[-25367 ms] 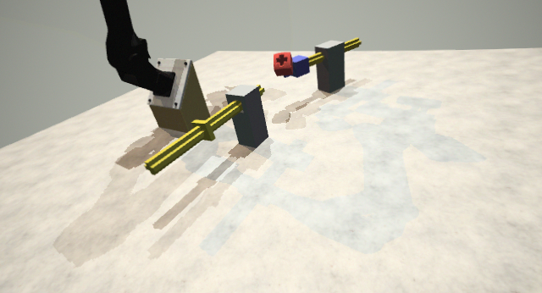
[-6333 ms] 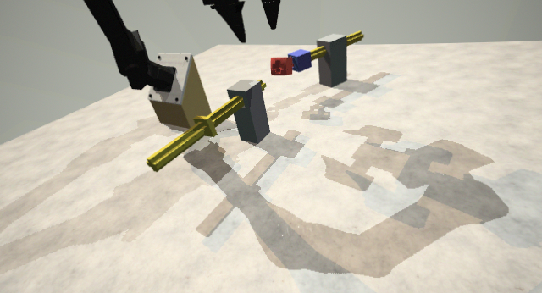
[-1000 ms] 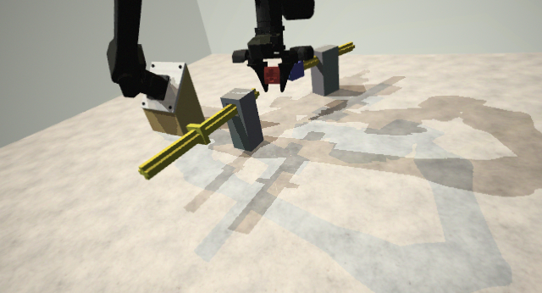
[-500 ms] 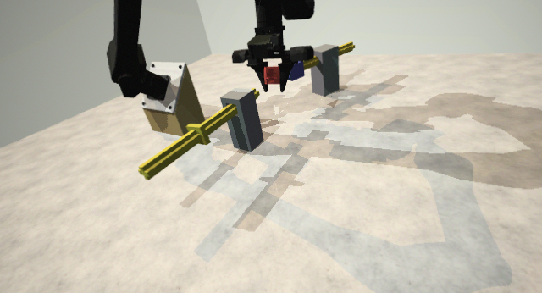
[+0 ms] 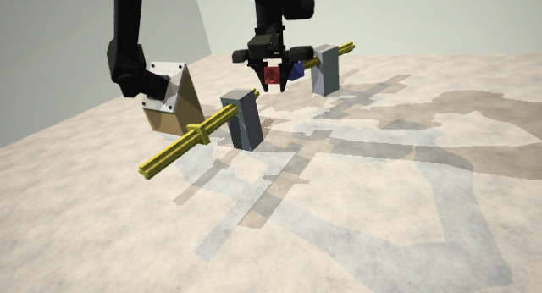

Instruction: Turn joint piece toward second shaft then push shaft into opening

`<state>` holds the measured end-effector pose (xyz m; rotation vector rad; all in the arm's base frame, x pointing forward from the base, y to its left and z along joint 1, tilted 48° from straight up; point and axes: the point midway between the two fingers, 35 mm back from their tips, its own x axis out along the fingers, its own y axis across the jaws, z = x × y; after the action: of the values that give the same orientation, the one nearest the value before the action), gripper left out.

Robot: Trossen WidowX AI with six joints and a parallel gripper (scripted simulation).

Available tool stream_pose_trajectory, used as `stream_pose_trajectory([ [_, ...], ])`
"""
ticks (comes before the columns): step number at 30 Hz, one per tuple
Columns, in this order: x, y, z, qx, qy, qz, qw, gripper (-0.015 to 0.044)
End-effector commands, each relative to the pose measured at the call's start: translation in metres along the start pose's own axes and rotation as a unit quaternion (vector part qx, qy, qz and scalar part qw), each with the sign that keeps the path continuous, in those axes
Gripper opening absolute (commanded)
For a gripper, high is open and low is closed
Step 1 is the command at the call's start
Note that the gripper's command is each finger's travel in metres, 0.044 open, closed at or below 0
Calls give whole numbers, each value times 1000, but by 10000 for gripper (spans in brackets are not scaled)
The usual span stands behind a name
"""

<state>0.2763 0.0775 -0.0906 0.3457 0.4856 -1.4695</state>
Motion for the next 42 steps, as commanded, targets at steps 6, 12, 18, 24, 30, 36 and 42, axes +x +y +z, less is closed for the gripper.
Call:
stream_pose_trajectory([
  [6,0,0,0,-3,-1,1,1000,182],
  [12,0,0,0,-3,-1,1,1000,182],
  [18,0,0,0,-3,-1,1,1000,182],
  [24,0,0,0,-3,-1,1,1000,182],
  [30,0,0,0,-3,-1,1,1000,182],
  [36,0,0,0,0,0,0,1000,147],
  [42,0,0,0,0,0,0,1000,16],
])
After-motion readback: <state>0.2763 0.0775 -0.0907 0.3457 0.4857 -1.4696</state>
